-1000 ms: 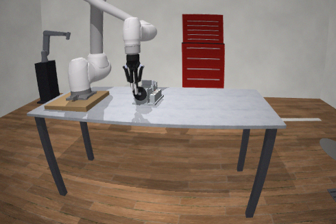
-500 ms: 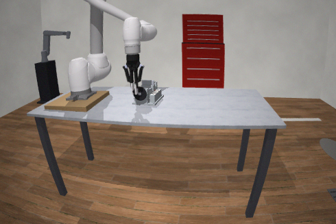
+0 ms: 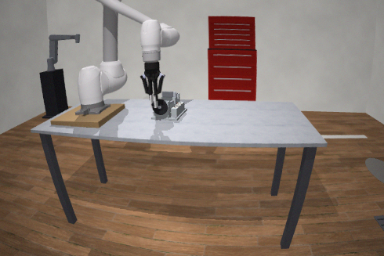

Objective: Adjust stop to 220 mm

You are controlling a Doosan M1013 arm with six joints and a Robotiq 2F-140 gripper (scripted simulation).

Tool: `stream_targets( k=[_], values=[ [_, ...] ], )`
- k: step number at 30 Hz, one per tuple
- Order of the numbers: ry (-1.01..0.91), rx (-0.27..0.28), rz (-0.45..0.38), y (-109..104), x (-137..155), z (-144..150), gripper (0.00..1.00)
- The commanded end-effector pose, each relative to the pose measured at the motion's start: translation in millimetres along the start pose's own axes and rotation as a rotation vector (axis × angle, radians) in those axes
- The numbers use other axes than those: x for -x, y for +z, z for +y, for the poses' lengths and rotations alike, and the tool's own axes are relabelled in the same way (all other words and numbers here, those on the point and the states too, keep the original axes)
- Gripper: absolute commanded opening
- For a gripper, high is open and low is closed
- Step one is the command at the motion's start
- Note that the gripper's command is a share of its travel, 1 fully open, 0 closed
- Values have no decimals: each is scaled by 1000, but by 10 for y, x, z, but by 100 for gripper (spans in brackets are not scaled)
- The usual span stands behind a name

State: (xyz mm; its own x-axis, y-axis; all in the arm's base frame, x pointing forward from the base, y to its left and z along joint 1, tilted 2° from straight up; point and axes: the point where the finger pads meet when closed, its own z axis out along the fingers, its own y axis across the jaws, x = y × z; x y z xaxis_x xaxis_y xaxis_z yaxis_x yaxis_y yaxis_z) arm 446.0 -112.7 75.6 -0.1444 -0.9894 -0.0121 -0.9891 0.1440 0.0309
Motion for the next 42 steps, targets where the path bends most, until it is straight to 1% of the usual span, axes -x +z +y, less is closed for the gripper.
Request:
stream_targets(
  k=[1,25,42],
  values=[
    [0,-3,0,-8,0,-15,4],
    [0,-3,0,-30,0,-65,4],
    [0,-3,0,-47,0,-155,4]
  ],
)
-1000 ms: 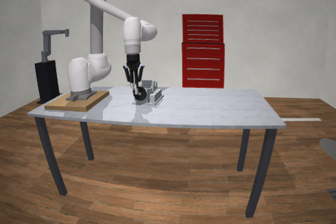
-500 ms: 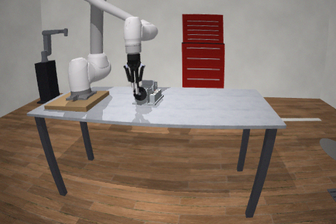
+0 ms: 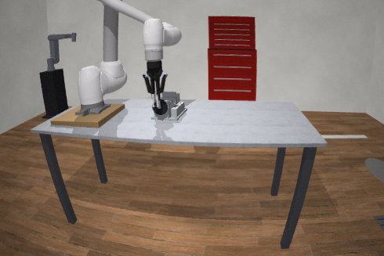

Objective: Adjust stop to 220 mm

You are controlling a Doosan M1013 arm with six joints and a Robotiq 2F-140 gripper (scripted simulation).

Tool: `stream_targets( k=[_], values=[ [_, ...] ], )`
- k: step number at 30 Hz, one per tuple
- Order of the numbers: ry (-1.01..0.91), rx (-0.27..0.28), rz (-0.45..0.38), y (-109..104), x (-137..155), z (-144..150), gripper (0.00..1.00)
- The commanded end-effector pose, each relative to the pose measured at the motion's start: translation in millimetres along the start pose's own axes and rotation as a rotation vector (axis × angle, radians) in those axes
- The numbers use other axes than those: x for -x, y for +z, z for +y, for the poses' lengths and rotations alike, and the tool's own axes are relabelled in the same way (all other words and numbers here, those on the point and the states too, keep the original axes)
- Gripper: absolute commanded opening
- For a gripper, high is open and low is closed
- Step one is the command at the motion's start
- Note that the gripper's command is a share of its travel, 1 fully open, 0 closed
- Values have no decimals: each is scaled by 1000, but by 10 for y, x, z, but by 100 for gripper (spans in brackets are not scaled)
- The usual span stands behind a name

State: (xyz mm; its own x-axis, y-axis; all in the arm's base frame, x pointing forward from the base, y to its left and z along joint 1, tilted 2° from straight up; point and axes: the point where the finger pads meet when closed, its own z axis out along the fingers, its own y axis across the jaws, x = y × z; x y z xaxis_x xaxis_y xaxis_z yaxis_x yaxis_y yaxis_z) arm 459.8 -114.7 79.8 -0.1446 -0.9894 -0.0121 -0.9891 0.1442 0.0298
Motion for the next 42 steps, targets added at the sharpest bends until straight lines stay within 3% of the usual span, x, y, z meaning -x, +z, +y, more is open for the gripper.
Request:
stream_targets(
  k=[1,42],
  values=[
    [0,-2,0,0,0,-24,4],
    [0,-2,0,171,0,-300,4]
  ],
)
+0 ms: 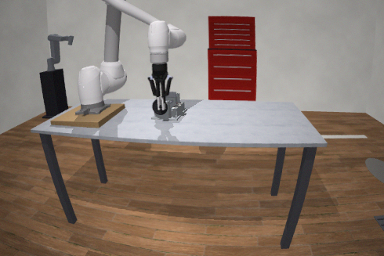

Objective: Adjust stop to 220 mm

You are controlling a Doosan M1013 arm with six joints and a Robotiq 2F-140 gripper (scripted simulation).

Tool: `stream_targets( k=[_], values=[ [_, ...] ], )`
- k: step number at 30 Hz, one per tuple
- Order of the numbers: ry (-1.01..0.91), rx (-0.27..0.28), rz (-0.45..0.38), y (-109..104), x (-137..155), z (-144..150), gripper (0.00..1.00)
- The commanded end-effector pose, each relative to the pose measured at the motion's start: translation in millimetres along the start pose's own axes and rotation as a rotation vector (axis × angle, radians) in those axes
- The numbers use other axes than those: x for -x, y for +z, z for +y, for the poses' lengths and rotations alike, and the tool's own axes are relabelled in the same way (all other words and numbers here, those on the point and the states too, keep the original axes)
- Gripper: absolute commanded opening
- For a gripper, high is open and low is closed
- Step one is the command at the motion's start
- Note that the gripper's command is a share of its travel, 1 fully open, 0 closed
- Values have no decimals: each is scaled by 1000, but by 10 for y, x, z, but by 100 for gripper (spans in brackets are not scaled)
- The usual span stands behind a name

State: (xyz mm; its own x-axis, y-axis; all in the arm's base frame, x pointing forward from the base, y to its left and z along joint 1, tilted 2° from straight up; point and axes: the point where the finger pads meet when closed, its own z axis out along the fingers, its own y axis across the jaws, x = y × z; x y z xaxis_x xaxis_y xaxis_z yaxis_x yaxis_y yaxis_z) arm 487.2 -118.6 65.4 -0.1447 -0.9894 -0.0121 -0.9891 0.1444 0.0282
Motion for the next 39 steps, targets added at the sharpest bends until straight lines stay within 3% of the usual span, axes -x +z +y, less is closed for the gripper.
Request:
stream_targets(
  k=[1,24,39],
  values=[
    [0,0,0,47,0,-25,4],
    [0,0,0,425,0,93,4],
    [0,0,0,452,0,360,4]
  ],
)
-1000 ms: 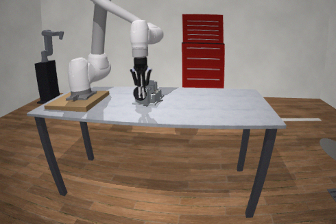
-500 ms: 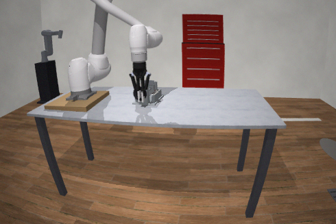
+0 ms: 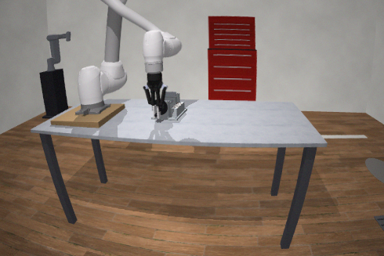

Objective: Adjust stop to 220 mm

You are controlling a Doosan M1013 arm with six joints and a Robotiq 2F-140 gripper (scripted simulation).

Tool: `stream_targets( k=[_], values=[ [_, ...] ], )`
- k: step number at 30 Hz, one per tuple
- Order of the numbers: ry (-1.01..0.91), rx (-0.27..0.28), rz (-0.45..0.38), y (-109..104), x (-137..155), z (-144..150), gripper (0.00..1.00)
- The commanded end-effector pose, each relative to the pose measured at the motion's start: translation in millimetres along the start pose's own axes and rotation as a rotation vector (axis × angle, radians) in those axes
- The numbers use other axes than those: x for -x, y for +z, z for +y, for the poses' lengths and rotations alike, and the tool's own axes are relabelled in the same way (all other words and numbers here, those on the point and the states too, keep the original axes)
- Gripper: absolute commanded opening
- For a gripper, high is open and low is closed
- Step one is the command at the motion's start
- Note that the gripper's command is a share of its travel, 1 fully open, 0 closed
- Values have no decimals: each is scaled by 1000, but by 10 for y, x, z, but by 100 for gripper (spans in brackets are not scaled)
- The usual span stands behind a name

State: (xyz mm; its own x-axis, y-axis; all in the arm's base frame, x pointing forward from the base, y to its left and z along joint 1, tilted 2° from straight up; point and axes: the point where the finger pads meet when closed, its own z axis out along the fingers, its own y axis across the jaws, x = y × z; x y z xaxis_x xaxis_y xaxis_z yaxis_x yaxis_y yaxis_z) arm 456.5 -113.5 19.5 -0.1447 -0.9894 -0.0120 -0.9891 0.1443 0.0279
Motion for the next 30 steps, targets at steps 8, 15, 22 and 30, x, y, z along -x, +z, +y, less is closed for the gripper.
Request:
stream_targets(
  k=[8,15,22,30],
  values=[
    [0,0,0,-63,0,146,4],
    [0,0,0,-146,0,218,4],
    [0,0,0,-226,0,251,4],
    [0,0,0,-417,0,236,4]
  ],
)
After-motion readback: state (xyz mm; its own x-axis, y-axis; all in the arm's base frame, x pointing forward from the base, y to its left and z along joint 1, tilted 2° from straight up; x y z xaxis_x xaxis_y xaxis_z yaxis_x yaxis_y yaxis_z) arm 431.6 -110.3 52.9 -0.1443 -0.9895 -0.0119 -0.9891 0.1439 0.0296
